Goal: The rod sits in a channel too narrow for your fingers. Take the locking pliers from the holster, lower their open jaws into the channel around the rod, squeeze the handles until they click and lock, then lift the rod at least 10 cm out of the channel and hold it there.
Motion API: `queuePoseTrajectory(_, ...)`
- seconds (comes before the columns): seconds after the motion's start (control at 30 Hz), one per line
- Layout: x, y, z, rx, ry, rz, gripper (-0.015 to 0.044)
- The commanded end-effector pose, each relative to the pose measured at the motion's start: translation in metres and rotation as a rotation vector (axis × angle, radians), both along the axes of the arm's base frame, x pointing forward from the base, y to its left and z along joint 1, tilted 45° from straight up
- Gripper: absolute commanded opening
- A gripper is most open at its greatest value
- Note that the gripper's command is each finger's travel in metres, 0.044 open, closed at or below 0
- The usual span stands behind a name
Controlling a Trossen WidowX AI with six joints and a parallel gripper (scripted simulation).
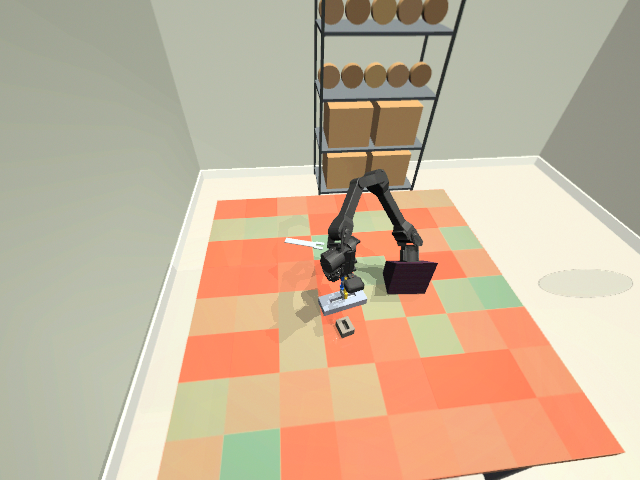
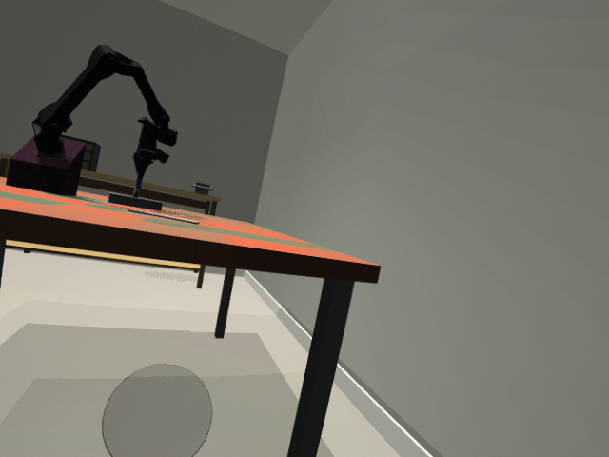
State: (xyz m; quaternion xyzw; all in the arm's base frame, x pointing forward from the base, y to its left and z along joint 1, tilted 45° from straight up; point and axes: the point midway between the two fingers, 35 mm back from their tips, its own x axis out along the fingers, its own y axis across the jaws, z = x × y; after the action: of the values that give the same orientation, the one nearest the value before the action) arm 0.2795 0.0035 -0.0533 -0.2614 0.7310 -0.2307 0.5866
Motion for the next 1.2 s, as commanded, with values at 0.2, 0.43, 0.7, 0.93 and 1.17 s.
queuePoseTrajectory(0.2, 0.006, 0.008, 0.015, 0.001, -0.016, 0.002, 0.0102)
queuePoseTrajectory(0.43, 0.007, 0.013, 0.024, 0.005, -0.017, 0.001, 0.0102)
queuePoseTrajectory(0.7, 0.011, 0.018, 0.028, 0.009, -0.038, 0.022, 0.0102)
queuePoseTrajectory(0.93, 0.016, 0.024, 0.032, 0.015, -0.071, 0.053, 0.0102)
queuePoseTrajectory(1.17, 0.021, 0.03, 0.037, 0.02, -0.104, 0.084, 0.0102)
